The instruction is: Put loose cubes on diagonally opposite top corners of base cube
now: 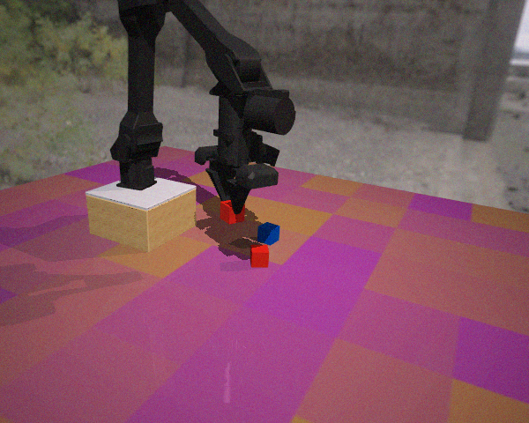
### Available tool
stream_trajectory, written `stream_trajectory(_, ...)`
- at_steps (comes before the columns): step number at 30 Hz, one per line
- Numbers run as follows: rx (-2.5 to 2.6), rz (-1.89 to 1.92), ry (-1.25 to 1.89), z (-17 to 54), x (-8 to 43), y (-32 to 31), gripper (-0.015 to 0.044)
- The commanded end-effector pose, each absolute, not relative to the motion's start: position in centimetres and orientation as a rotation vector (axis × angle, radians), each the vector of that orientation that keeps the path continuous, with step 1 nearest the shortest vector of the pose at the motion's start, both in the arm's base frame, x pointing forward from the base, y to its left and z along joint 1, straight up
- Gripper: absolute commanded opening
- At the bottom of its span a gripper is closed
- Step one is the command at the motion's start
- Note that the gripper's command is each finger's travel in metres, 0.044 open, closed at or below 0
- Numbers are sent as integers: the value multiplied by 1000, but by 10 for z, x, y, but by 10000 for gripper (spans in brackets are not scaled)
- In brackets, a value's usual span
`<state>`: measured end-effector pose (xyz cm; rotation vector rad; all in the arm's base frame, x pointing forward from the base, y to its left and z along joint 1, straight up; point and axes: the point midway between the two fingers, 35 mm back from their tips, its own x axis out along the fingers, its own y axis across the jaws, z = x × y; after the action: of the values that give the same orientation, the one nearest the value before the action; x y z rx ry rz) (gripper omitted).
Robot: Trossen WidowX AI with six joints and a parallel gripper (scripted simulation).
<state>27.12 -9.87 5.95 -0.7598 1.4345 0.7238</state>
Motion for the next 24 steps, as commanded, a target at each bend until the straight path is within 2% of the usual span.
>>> stream_trajectory(1,-731,694,1439,57,280,-87,105)
stream_trajectory(24,-604,574,1473,42,307,-24,105)
